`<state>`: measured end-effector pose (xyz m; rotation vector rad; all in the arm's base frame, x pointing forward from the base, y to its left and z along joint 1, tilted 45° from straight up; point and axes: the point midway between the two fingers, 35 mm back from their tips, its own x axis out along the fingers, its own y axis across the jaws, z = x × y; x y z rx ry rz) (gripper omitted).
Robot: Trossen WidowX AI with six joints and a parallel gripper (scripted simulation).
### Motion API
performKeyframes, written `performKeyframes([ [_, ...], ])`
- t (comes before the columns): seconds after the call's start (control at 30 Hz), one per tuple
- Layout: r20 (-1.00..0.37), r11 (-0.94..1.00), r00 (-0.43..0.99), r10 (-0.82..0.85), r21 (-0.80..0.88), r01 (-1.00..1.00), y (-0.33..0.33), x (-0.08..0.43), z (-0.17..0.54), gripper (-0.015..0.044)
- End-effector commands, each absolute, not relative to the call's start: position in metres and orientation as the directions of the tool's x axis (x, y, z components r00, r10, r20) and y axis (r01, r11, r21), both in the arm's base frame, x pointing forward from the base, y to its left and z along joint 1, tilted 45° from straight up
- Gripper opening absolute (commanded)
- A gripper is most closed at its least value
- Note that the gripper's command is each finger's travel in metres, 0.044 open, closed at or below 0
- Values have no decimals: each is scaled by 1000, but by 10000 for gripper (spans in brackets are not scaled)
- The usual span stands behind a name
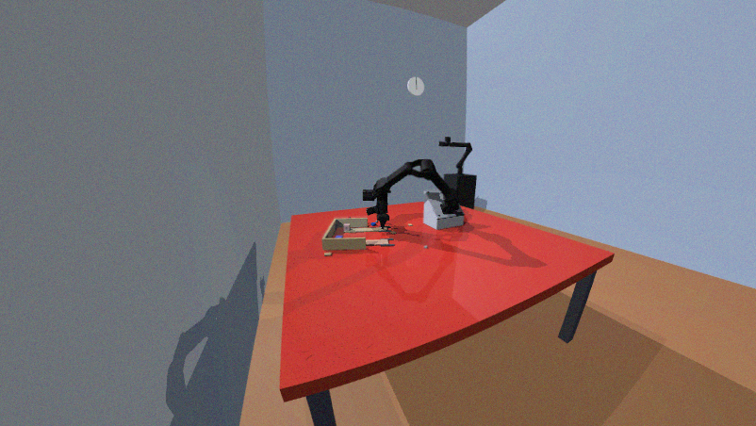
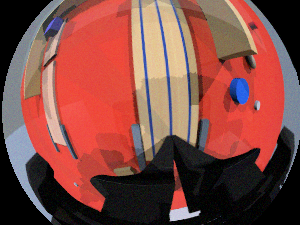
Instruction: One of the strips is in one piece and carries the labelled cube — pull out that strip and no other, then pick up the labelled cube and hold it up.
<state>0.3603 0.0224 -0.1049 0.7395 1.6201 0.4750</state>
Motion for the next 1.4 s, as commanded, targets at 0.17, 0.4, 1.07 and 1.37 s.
performKeyframes([
  [0.17, -712, 710, -79, 698, 674, 204, 27, 343, -105, 0],
  [0.4, -712, 710, -80, 698, 674, 204, 28, 332, -103, 0],
  [1.07, -712, 710, -81, 698, 673, 205, 32, 302, -97, 0],
  [1.37, -711, 710, -81, 698, 673, 206, 33, 290, -95, 0],
])
